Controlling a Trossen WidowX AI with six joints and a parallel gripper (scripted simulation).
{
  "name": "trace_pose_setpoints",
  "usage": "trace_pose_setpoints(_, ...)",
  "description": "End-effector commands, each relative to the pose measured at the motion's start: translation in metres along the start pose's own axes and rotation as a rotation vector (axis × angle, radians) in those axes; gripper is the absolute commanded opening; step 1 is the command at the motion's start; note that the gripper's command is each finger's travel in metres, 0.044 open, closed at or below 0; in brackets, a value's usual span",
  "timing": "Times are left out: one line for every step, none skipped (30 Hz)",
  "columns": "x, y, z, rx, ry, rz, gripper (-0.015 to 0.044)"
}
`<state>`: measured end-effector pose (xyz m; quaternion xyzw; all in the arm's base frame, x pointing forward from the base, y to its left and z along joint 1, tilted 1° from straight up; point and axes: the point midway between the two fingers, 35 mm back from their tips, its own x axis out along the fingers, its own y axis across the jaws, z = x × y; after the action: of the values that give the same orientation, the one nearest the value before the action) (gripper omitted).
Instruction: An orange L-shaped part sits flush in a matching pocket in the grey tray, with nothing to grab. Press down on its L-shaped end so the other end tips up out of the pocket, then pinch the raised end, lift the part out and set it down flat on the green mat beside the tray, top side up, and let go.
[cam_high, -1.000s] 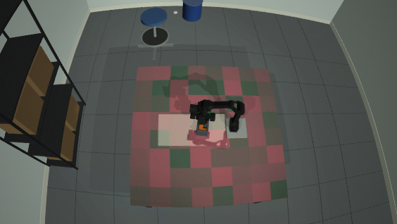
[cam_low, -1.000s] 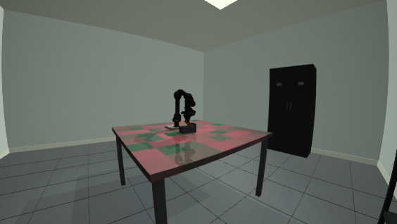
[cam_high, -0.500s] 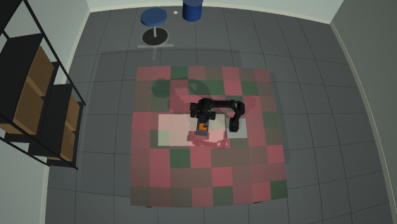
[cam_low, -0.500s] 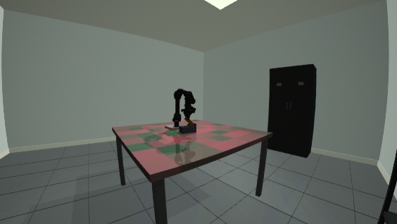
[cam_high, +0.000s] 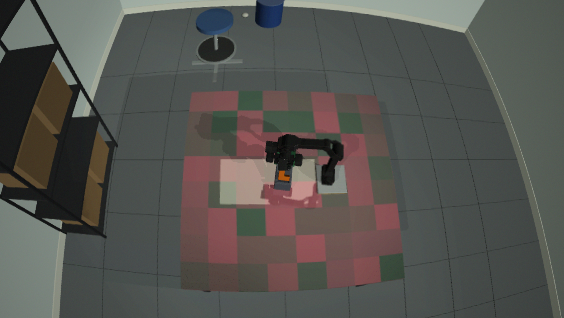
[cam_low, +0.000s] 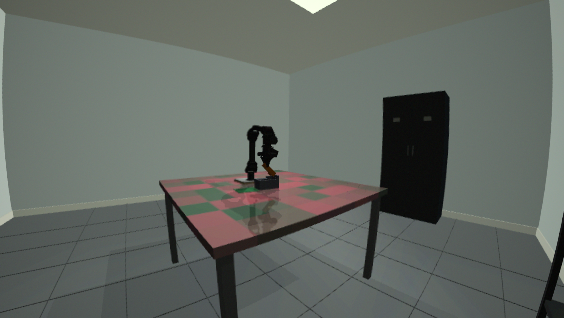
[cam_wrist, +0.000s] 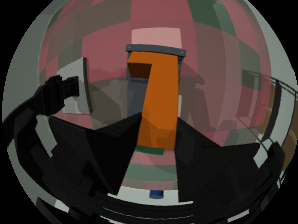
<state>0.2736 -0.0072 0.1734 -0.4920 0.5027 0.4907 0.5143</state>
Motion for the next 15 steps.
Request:
trace_pose_setpoints(-0.002, 0.0, 0.0, -0.004, -0.003, 0.001, 0.0)
trace_pose_setpoints(-0.003, 0.0, 0.0, -0.004, -0.003, 0.001, 0.0)
trace_pose_setpoints(-0.004, 0.0, 0.0, -0.004, -0.003, 0.001, 0.0)
trace_pose_setpoints(-0.004, 0.0, 0.0, -0.004, -0.003, 0.001, 0.0)
trace_pose_setpoints(-0.004, 0.0, -0.002, -0.004, -0.003, 0.001, 0.0)
trace_pose_setpoints(-0.003, 0.0, -0.004, -0.004, -0.003, 0.001, 0.0)
trace_pose_setpoints(-0.003, 0.001, -0.006, -0.004, -0.003, 0.001, 0.0)
trace_pose_setpoints(-0.003, 0.001, -0.01, -0.004, -0.002, 0.001, 0.0)
trace_pose_setpoints(-0.003, 0.001, -0.013, -0.004, -0.002, 0.001, 0.0)
trace_pose_setpoints(-0.002, 0.001, -0.017, -0.004, -0.002, 0.001, 0.0)
trace_pose_setpoints(-0.002, 0.001, -0.021, -0.004, -0.001, 0.001, 0.0)
trace_pose_setpoints(-0.002, 0.002, -0.025, -0.004, -0.001, 0.001, 0.0)
trace_pose_setpoints(-0.002, 0.002, -0.029, -0.004, -0.001, 0.001, 0.0)
trace_pose_setpoints(-0.002, 0.002, -0.033, -0.004, 0.0, 0.001, 0.0)
trace_pose_setpoints(-0.002, 0.002, -0.037, -0.004, 0.0, 0.001, 0.0)
